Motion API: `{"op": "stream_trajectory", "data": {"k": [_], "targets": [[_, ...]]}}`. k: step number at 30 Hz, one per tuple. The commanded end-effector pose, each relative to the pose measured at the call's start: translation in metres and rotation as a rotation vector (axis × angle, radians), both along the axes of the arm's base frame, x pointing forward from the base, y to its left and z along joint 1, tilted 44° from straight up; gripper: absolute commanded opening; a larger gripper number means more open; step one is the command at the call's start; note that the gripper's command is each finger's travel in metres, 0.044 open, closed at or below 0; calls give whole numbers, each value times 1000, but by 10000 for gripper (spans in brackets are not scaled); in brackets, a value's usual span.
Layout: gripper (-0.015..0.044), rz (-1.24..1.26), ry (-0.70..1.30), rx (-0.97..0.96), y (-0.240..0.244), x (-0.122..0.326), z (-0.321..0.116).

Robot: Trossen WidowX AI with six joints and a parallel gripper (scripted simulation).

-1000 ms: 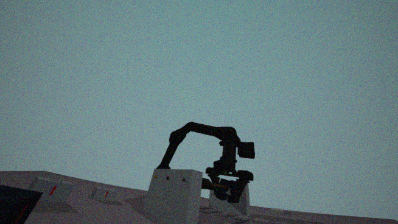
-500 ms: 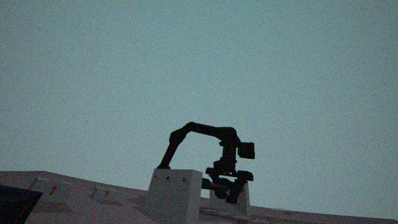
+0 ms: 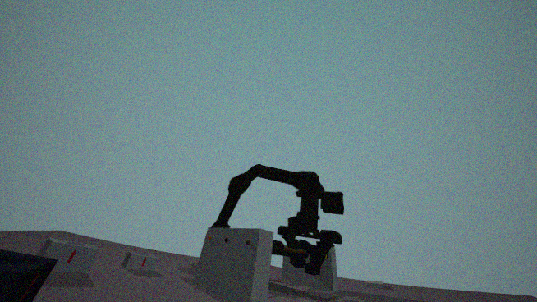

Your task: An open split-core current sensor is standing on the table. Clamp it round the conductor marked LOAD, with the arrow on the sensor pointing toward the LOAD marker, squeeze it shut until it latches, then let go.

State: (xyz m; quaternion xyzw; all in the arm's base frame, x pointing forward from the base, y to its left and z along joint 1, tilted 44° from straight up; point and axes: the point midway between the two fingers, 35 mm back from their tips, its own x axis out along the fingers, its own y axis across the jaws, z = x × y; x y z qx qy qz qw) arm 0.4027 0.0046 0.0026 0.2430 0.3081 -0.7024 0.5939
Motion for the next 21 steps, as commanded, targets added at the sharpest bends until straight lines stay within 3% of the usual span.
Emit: {"op": "stream_trajectory", "data": {"k": [1,4,21], "targets": [[75,1,0,0,0,0,0],[0,1,0,0,0,0,0],[0,1,0,0,0,0,0]]}}
